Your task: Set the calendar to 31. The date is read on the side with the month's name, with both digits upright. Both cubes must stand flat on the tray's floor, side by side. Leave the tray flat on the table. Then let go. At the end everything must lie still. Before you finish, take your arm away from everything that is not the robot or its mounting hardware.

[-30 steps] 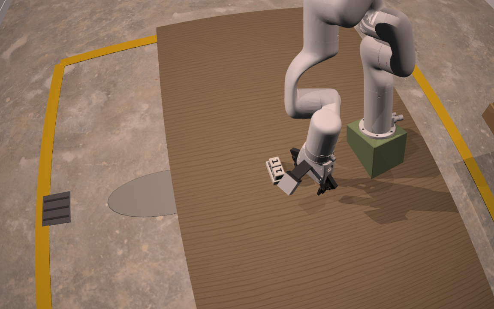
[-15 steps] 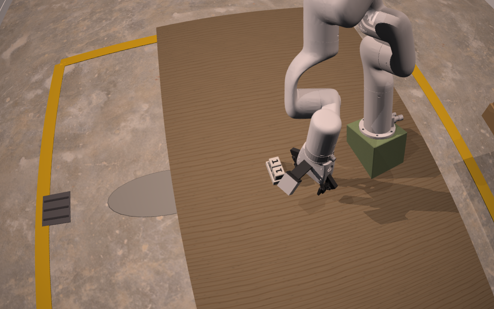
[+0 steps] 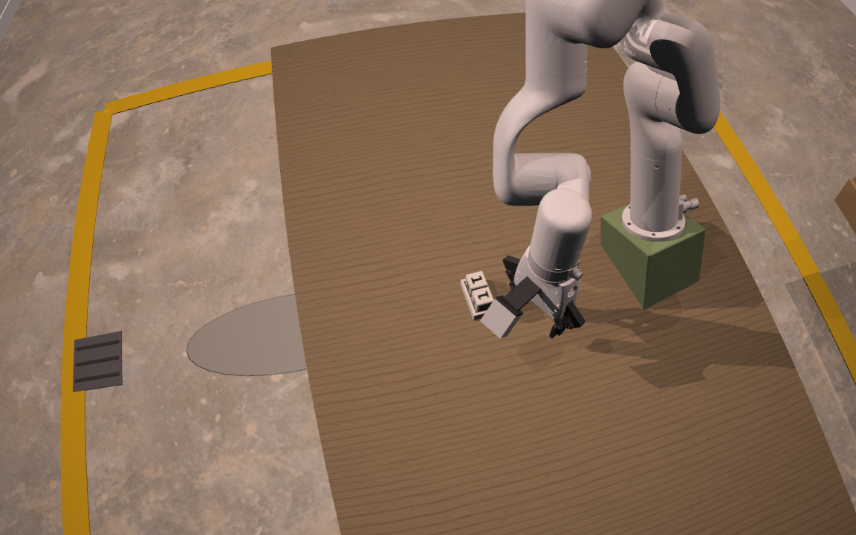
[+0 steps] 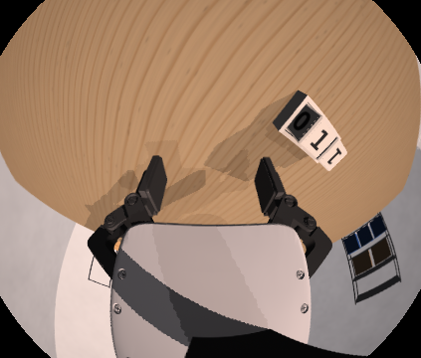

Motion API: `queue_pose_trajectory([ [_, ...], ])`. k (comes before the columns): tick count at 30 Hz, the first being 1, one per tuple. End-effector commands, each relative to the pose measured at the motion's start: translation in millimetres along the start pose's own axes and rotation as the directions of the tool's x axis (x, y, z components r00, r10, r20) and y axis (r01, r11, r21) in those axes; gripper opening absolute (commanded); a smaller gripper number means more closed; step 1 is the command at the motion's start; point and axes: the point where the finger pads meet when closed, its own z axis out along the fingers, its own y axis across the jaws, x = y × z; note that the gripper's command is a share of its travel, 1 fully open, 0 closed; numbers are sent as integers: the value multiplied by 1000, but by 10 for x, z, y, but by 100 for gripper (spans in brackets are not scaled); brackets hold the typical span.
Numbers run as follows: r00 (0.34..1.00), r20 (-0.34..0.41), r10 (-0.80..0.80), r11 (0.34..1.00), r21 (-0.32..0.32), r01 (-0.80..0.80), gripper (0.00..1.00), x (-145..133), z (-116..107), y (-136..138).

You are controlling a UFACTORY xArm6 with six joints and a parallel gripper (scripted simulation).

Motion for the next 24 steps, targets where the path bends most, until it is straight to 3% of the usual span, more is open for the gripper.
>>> queue_pose_trajectory([
  [1,1000,-3,0,1000,0,0,100,12,-7,1],
  [18,1000,-3,0,1000,0,0,100,12,-12,1],
  [24,1000,-3,0,1000,0,0,100,11,-157,1],
])
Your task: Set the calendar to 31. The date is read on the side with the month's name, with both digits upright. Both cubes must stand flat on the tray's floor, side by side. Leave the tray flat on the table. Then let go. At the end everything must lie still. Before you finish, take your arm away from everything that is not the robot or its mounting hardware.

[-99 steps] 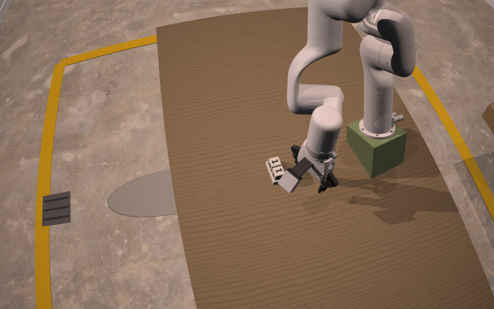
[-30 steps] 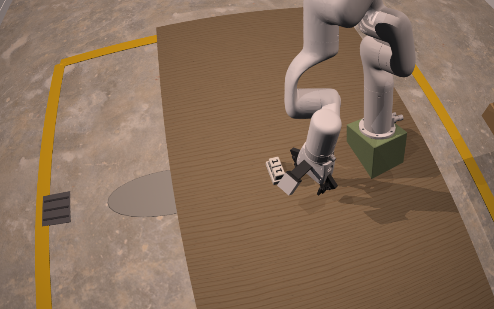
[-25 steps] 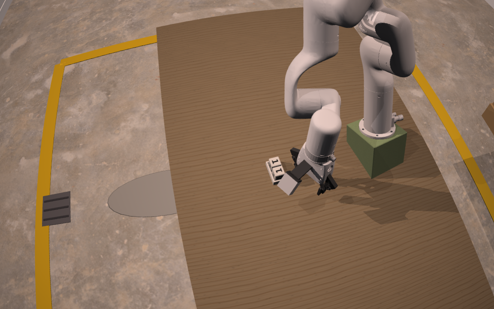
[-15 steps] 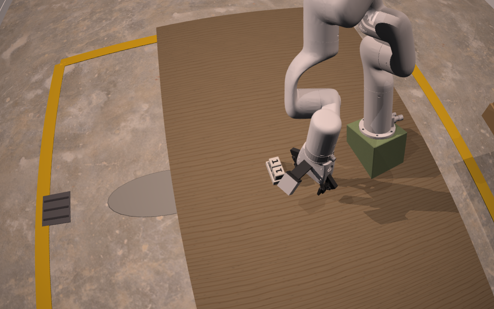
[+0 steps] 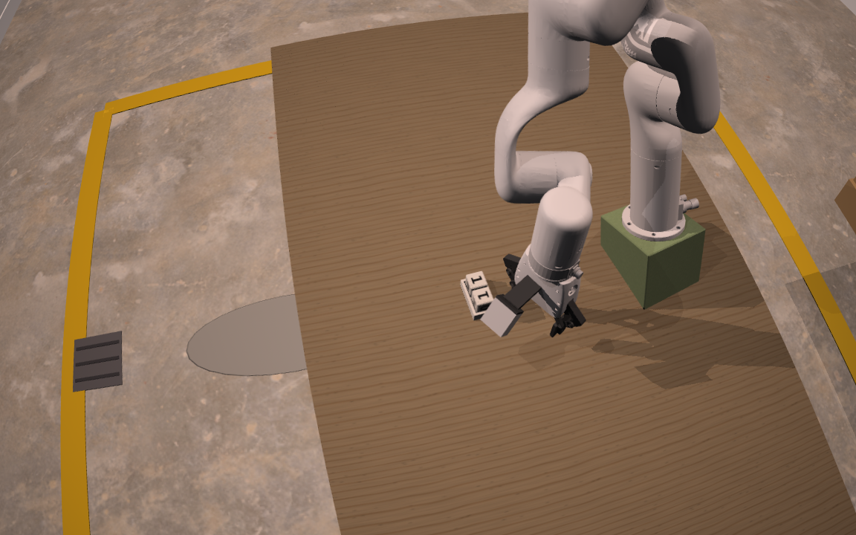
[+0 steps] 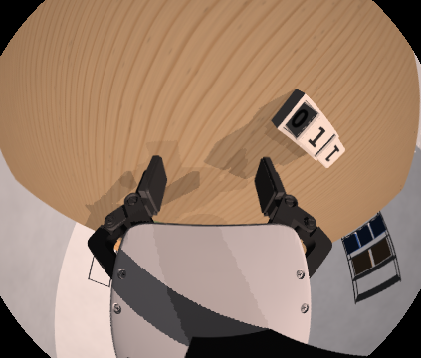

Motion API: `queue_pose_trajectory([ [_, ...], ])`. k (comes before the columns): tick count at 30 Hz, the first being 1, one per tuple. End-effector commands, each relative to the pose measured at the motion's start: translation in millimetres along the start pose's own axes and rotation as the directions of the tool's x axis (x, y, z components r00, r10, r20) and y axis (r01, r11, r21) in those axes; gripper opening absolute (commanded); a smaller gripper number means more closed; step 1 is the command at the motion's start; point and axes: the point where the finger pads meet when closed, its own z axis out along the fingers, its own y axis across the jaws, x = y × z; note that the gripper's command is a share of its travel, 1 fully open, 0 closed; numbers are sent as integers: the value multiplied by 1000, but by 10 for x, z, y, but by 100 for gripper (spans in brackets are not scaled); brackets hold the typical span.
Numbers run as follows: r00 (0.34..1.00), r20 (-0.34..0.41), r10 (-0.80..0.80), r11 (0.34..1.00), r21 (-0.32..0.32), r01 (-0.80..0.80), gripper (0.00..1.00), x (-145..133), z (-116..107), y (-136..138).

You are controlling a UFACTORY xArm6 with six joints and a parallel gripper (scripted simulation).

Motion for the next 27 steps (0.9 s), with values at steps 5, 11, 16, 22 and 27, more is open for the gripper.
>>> queue_pose_trajectory([
  [5,1000,-3,0,1000,0,0,100,13,-235,1],
  [11,1000,-3,-8,1000,0,8,100,15,-240,4],
  [16,991,-3,-130,992,0,130,100,52,-240,90],
  [22,990,-3,-139,990,0,139,100,126,-240,261],
  [27,978,-3,-209,978,0,209,100,136,-240,284],
])
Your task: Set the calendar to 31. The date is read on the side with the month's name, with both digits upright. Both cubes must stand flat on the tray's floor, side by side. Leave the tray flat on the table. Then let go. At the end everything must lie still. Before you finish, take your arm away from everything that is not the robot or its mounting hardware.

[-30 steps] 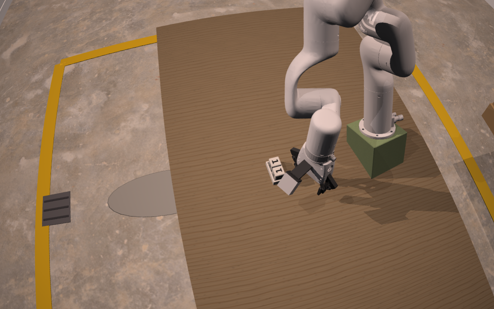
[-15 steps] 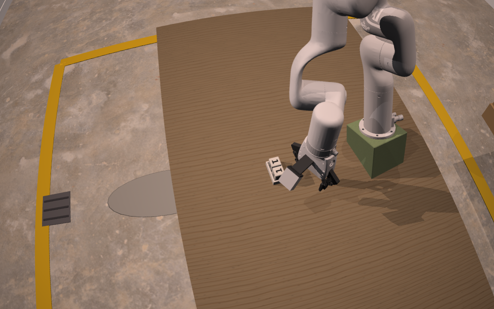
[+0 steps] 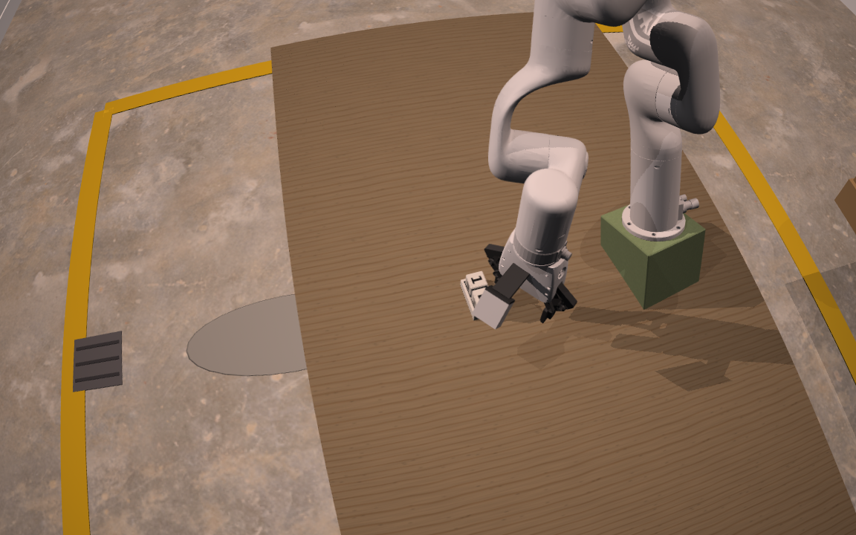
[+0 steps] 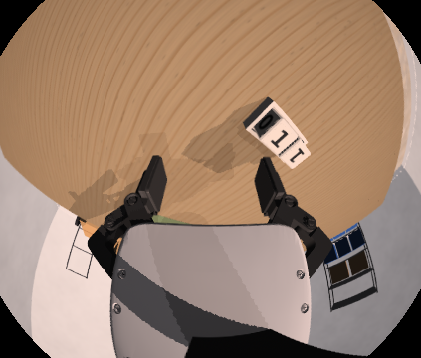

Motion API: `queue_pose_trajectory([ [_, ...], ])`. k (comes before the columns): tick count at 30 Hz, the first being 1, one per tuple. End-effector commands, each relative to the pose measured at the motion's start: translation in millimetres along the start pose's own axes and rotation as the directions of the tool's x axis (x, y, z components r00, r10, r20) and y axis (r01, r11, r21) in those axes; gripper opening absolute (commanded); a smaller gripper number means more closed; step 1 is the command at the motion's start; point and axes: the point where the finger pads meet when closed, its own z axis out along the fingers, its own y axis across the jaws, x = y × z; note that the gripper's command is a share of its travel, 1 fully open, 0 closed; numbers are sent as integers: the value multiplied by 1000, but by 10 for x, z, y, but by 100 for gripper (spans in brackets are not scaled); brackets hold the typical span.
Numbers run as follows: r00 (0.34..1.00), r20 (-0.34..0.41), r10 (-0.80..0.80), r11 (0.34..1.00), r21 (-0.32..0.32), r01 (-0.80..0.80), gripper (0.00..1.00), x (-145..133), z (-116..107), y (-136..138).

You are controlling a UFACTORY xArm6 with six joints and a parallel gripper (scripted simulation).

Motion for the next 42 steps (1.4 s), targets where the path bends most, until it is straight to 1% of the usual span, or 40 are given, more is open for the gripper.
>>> queue_pose_trajectory([
  [1,995,0,-99,995,5,99,100,26,-6,49],
  [4,993,0,-116,993,5,116,100,81,-5,249],
  [5,993,0,-116,993,5,116,100,88,-5,276],
  [8,992,0,-125,992,5,125,100,90,-5,283],
  [12,974,-1,-228,974,5,228,100,100,-5,319],
  [13,970,-1,-245,970,5,245,100,114,-4,371],
  [15,970,-1,-245,970,5,245,100,114,-4,371],
  [17,970,-1,-245,970,5,245,100,154,-4,519],
  [18,970,-1,-245,970,5,245,100,161,-4,546],
  [21,967,-1,-253,967,5,253,100,163,-4,553],
  [25,936,-1,-352,936,5,352,100,173,-3,589],
  [28,929,-1,-369,929,5,369,100,227,-2,789],
  [29,929,-1,-369,929,5,369,100,235,-2,816],
  [34,926,-1,-377,926,5,377,100,237,-2,824],
  [38,882,-2,-471,882,4,471,100,246,-2,859],
  [41,873,-2,-488,873,4,488,100,300,-1,1058],
  [42,873,-2,-488,873,4,488,100,308,-1,1086],
])
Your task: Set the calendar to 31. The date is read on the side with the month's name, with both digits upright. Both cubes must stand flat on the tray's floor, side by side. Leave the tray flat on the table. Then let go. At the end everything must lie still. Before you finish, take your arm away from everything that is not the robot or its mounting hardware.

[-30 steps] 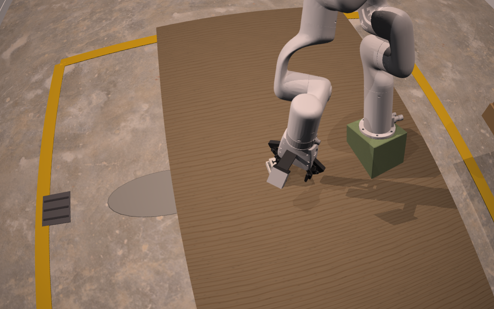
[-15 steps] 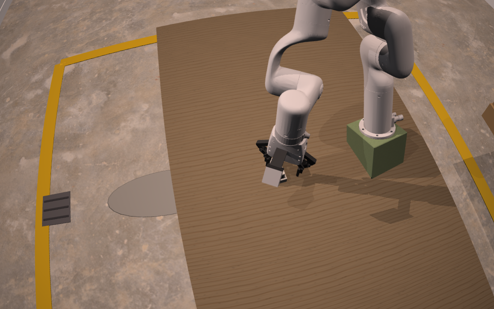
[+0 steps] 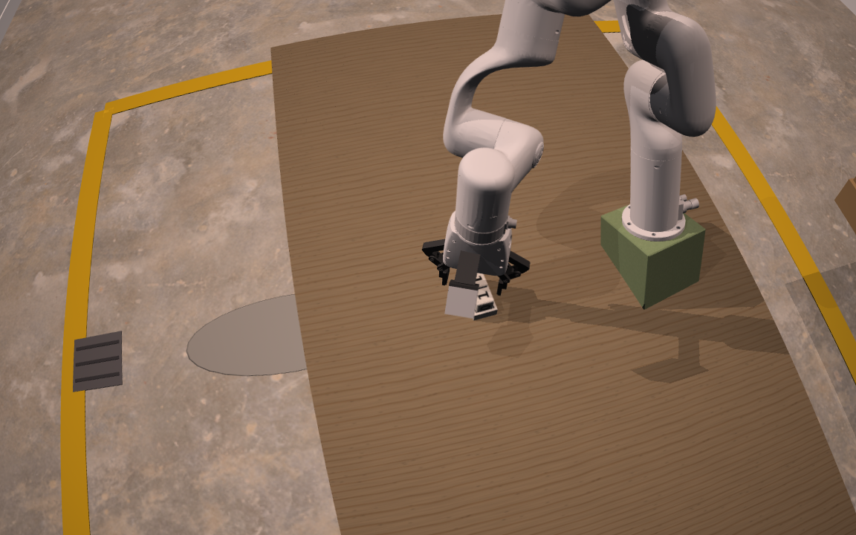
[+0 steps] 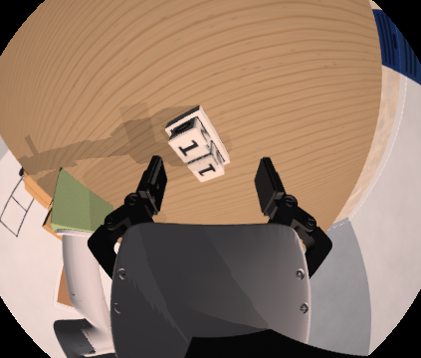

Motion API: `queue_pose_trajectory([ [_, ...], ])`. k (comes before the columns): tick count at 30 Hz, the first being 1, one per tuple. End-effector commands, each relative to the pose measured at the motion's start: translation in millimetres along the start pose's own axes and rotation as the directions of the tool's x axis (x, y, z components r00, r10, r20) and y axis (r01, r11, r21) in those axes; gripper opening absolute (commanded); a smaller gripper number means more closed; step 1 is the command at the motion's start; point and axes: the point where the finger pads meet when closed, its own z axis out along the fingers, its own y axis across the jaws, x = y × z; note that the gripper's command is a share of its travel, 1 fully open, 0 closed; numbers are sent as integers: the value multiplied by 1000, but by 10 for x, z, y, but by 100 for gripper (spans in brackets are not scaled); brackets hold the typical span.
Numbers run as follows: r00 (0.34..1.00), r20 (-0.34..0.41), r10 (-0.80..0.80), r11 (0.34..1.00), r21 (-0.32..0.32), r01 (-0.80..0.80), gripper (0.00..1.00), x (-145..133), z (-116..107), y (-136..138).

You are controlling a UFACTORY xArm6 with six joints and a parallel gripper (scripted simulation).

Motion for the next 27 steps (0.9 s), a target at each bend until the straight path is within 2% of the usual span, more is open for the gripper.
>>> queue_pose_trajectory([
  [1,999,-4,-45,999,6,45,100,-31,-9,227],
  [7,996,-4,-93,996,5,93,100,-35,-9,244],
  [9,988,-5,-155,988,5,155,100,-39,-9,265],
  [13,985,-5,-175,985,5,175,100,-86,-7,496],
  [16,983,-5,-183,983,5,183,100,-87,-7,504],
  [20,959,-5,-282,959,5,282,100,-94,-7,540],
  [22,953,-5,-302,953,4,302,100,-122,-6,678],
  [27,953,-5,-302,953,4,302,100,-142,-5,776],
])
